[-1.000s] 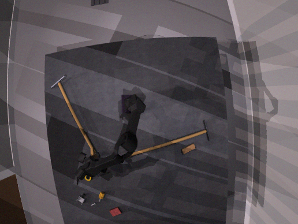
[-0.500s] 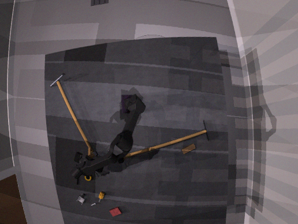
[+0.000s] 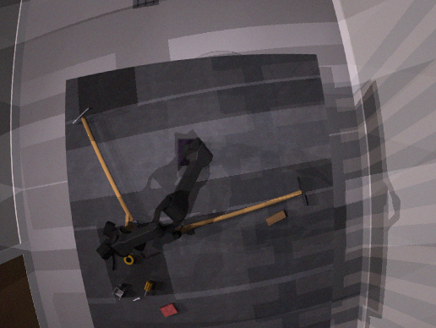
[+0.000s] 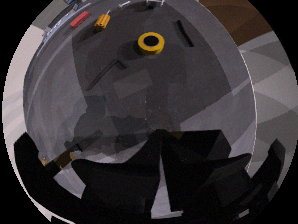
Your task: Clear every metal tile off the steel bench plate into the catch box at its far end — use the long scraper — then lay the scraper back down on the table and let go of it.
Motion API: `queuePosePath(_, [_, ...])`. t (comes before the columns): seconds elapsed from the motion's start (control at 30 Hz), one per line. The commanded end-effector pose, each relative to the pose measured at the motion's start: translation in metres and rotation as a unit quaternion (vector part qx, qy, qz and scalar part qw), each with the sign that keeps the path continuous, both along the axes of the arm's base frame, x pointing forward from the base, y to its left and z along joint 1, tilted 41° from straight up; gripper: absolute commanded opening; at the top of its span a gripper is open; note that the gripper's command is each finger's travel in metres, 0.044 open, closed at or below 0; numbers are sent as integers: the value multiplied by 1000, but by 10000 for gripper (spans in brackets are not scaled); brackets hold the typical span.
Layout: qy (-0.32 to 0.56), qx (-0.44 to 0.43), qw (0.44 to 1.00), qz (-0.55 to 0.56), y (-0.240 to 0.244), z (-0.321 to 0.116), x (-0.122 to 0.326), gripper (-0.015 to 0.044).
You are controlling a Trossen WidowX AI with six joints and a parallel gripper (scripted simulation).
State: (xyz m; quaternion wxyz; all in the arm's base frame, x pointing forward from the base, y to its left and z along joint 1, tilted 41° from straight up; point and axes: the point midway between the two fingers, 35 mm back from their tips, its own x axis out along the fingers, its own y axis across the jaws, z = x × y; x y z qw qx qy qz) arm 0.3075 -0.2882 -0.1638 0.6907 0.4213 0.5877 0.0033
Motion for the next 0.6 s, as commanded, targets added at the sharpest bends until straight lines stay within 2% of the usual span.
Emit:
queuePosePath(0.0, [10,5,1000,-2,-4,-12,-11,0])
queuePosePath(0.57, [10,5,1000,-2,-20,-31,-23,0])
